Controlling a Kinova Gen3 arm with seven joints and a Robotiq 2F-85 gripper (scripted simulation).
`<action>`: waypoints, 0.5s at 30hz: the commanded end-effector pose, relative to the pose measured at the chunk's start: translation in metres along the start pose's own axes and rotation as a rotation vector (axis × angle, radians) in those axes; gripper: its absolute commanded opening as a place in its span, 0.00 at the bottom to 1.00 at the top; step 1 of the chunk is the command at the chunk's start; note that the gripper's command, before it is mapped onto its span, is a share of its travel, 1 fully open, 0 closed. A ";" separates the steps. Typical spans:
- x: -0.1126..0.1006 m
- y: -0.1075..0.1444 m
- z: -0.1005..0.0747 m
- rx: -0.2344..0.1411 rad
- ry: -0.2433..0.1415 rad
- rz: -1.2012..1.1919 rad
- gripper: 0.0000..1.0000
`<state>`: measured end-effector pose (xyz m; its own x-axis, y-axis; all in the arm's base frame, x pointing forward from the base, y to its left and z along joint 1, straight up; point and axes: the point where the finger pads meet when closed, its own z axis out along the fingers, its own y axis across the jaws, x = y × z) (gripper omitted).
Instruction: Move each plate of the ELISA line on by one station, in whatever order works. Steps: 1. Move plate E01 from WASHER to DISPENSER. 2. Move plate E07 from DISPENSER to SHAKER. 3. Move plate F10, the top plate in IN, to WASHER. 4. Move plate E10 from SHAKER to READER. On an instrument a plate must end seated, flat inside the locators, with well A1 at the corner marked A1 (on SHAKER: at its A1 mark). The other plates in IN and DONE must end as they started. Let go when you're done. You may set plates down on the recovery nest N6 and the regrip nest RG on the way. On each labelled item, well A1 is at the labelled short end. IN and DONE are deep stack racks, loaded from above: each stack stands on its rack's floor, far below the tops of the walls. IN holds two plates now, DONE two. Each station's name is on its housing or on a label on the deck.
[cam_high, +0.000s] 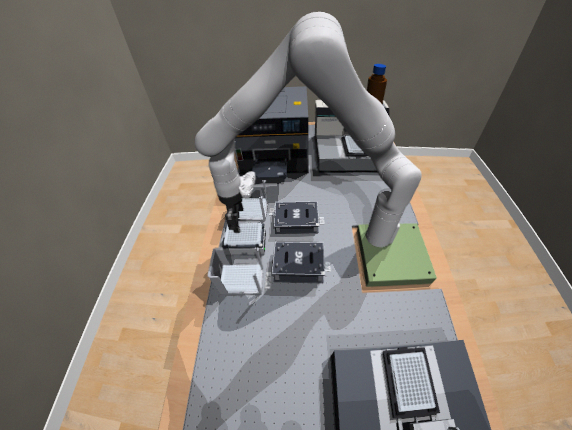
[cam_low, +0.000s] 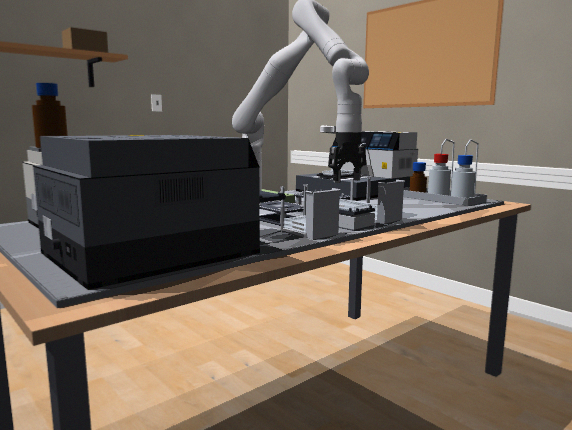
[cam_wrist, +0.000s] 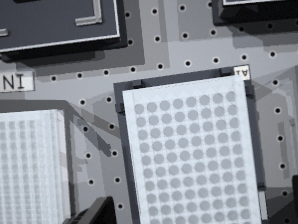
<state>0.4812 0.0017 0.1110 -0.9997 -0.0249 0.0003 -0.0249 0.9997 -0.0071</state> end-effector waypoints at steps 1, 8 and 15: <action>0.000 0.000 0.002 0.000 -0.002 0.000 1.00; -0.001 0.000 0.012 0.000 -0.002 0.000 1.00; -0.001 0.000 0.018 0.000 -0.002 0.000 1.00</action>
<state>0.4812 0.0016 0.0937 -0.9997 -0.0249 0.0003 -0.0249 0.9997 -0.0071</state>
